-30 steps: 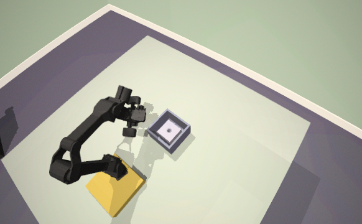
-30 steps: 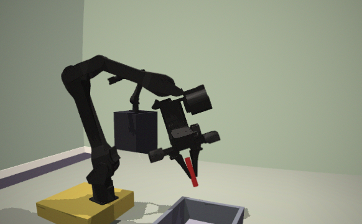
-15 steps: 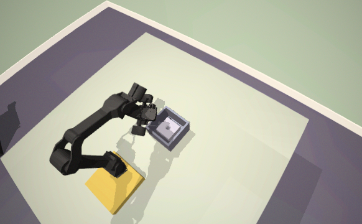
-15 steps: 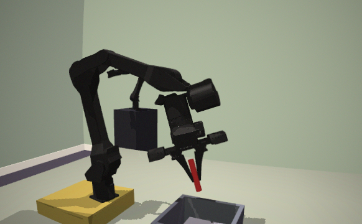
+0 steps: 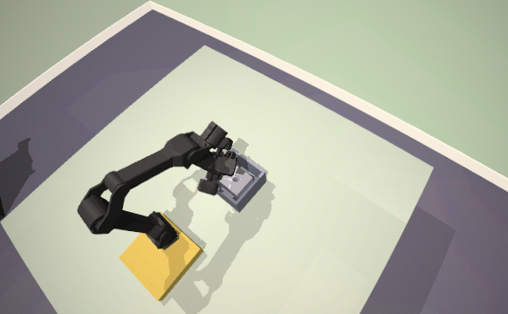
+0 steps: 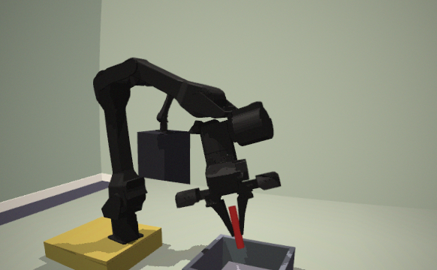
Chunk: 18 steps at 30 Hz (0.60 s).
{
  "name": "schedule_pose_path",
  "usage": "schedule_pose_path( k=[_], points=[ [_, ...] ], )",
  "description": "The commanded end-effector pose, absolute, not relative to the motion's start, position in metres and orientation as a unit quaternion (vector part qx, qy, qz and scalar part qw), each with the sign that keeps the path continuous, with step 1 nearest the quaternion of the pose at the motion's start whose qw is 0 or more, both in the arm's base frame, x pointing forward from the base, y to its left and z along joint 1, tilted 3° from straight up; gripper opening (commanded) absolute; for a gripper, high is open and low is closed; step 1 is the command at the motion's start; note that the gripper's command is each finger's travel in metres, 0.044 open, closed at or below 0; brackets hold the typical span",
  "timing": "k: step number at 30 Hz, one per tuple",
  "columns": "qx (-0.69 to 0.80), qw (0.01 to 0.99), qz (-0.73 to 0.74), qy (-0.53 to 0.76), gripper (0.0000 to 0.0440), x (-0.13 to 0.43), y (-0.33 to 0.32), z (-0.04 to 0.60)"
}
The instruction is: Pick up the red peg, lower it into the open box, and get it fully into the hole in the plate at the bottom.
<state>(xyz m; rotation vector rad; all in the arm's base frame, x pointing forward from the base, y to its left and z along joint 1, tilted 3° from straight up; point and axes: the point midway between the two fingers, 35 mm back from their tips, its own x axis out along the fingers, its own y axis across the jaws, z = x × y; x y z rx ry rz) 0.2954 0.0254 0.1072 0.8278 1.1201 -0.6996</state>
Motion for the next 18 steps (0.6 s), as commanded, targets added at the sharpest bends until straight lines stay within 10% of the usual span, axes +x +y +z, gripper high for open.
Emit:
schedule_pose_path(
  k=[1, 14, 18],
  points=[
    [0.378, 0.705, -0.32, 0.507, 0.0012, 0.303, 0.017, 0.102],
    [0.376, 0.677, -0.335, 0.537, 0.0028, 0.314, 0.006, 0.068],
    [0.366, 0.673, -0.338, 0.548, 0.0108, 0.317, 0.003, 0.055]
  ],
)
